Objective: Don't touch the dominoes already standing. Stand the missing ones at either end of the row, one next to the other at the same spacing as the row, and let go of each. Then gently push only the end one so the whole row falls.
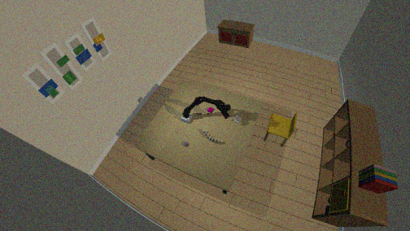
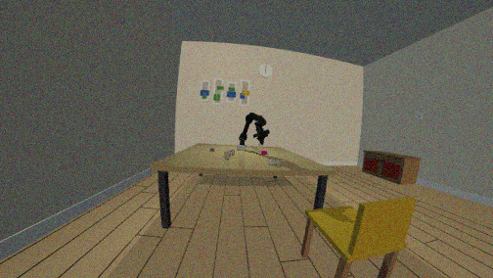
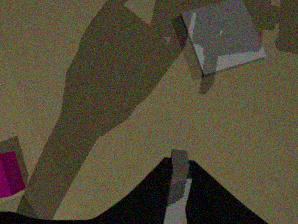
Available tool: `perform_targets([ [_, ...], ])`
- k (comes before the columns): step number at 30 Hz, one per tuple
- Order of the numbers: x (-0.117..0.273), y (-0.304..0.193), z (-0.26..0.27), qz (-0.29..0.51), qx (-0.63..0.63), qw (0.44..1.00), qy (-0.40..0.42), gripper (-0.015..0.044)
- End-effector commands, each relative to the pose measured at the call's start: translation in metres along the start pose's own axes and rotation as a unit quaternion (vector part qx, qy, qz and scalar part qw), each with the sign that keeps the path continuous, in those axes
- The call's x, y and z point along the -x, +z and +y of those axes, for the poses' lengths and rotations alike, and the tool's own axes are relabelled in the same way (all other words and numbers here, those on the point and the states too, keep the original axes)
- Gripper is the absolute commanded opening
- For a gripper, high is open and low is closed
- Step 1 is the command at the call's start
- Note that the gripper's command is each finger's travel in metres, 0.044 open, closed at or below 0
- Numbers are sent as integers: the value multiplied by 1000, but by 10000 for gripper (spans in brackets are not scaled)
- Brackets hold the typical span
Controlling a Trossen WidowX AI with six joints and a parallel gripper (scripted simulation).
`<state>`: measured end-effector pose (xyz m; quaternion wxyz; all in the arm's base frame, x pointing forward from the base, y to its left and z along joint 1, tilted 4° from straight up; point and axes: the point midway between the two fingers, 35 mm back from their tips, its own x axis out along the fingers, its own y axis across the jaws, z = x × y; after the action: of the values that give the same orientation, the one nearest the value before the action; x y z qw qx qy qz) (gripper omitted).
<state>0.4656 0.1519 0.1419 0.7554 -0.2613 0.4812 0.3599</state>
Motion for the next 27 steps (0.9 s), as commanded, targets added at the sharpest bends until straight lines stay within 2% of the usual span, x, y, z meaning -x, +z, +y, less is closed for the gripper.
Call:
perform_targets([
  [1, -9, 2, -5, -31, -16, 999, 2, 24],
  [27, -33, 12, -36, -253, -68, 965, 4, 24],
])
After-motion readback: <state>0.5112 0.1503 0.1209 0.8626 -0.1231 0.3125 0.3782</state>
